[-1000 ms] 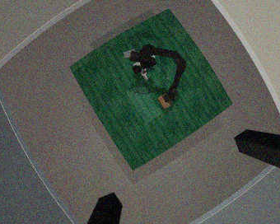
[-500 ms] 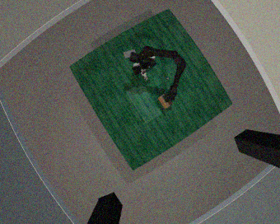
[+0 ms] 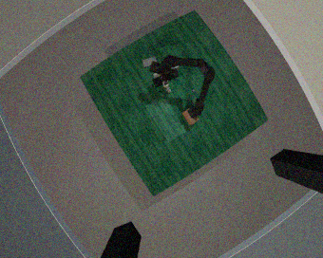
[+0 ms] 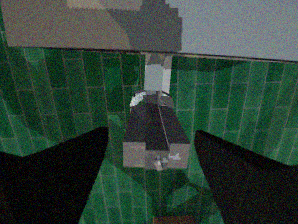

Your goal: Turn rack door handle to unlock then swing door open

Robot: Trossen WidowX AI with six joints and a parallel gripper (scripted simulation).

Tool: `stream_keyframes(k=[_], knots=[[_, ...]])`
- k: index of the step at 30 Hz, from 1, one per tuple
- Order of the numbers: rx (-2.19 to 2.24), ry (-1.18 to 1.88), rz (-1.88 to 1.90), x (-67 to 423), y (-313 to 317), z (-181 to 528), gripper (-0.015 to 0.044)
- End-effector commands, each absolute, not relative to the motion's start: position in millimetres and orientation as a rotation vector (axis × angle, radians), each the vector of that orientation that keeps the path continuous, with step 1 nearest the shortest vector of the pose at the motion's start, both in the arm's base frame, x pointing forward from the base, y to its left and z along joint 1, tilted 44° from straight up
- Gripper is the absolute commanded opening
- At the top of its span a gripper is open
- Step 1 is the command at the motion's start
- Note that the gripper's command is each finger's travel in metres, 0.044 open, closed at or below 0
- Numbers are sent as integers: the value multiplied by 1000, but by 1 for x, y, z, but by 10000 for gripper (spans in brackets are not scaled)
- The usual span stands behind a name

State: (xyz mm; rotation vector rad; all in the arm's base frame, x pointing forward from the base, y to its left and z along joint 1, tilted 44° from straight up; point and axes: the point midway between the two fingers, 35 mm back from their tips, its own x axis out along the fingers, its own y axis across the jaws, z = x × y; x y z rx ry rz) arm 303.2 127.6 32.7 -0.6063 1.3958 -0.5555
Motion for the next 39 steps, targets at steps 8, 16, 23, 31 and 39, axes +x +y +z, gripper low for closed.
stream_keyframes(k=[8, 16, 23, 31, 39], knots=[[-611, 1393, -554, 304, 114, 20, 290], [-612, 1393, -555, 304, 110, 16, 211], [-612, 1393, -555, 304, 110, 16, 67], [-612, 1393, -555, 304, 110, 16, 18], [-789, 1465, -404, 304, 110, 16, 18]])
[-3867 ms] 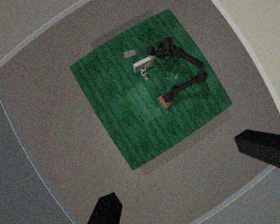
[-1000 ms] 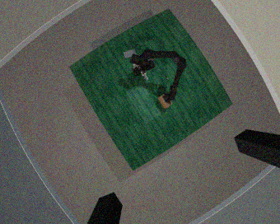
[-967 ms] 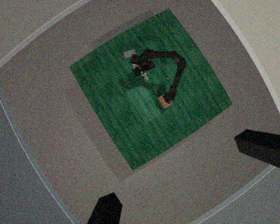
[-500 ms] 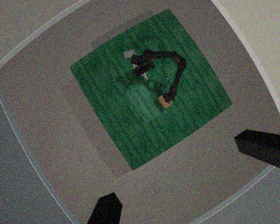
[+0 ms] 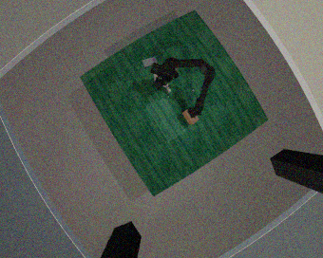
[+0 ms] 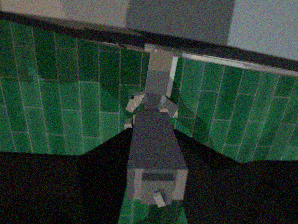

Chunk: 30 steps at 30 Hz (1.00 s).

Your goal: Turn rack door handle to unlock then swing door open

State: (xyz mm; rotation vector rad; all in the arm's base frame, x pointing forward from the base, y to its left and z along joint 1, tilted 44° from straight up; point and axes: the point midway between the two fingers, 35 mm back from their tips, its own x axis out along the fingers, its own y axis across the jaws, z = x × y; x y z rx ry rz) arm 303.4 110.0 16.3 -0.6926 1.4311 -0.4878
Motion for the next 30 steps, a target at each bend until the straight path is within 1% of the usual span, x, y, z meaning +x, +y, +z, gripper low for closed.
stream_keyframes(k=[1, 16, 30], knots=[[-828, 1480, -369, 304, 110, 16, 18], [-1403, 1629, 205, 304, 110, 16, 18], [-1902, 1627, 827, 304, 110, 16, 18]])
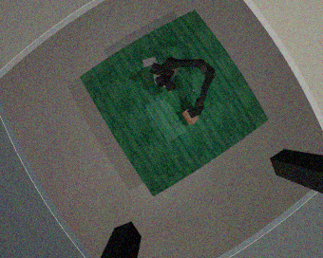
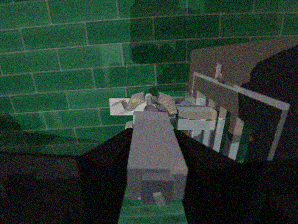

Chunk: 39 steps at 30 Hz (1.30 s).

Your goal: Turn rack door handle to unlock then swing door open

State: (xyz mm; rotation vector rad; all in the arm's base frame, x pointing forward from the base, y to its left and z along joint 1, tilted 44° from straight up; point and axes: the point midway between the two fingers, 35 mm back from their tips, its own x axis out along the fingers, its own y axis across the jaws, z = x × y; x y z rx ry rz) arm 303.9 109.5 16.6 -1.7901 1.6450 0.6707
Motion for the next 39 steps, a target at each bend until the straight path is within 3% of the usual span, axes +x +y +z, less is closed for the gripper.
stream_keyframes(k=[1, 15, 25, 39], knots=[[-1936, 1621, 875, 304, 110, 16, 18], [-2049, 1591, 1044, 304, 110, 16, 18], [-2049, 1591, 1044, 304, 110, 16, 281], [-1656, 1647, 503, 304, 110, 16, 290]])
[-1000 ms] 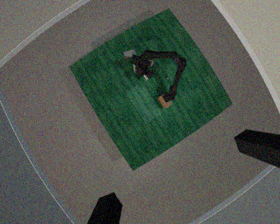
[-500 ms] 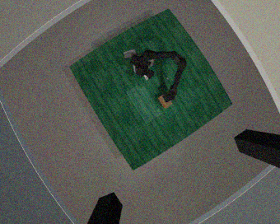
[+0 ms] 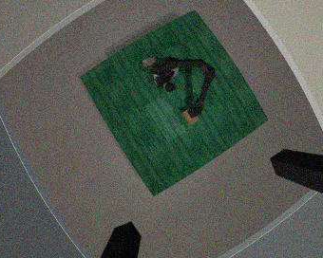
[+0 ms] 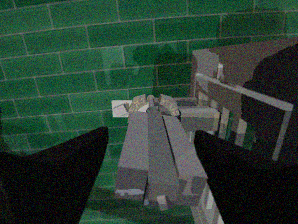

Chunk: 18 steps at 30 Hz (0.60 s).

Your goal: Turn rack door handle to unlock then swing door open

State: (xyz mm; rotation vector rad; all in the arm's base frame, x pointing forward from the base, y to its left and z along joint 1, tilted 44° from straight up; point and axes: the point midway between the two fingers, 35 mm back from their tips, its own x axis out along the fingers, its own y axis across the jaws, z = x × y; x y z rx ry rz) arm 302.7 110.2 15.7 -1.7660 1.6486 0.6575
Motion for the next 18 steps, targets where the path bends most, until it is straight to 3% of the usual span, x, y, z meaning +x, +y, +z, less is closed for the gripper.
stream_keyframes(k=[1, 18], knots=[[-1620, 1647, 458, 304, 110, 16, 290], [-977, 1531, -231, 304, 110, 16, 290]])
